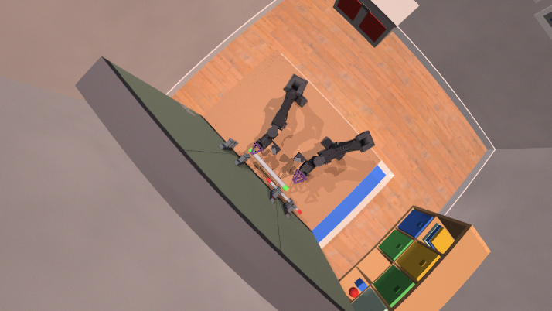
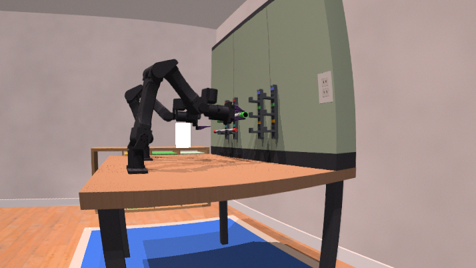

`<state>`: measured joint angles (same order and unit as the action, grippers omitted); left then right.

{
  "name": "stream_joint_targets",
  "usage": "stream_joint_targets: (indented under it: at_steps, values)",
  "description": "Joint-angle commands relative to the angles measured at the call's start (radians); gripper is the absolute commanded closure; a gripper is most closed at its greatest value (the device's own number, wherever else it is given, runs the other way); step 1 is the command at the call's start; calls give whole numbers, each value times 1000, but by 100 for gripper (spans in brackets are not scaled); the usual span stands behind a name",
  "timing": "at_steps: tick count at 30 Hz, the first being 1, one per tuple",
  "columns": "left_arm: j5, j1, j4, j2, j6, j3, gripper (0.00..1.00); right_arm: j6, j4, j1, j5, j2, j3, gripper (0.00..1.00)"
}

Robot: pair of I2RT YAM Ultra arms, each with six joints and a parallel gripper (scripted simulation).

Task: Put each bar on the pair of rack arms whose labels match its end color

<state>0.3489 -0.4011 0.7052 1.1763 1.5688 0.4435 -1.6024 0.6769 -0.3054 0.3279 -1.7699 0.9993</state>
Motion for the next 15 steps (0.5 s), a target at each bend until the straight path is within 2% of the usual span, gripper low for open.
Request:
stream_joint_targets:
  at_steps: [1,15]
  values:
    - [-28,23,-2,-31,1,2,0,36,91,8,-8,2,8,100]
    - [-85,80,-1,-29,1,3,0,36,105,8,-8,-3,-1,100]
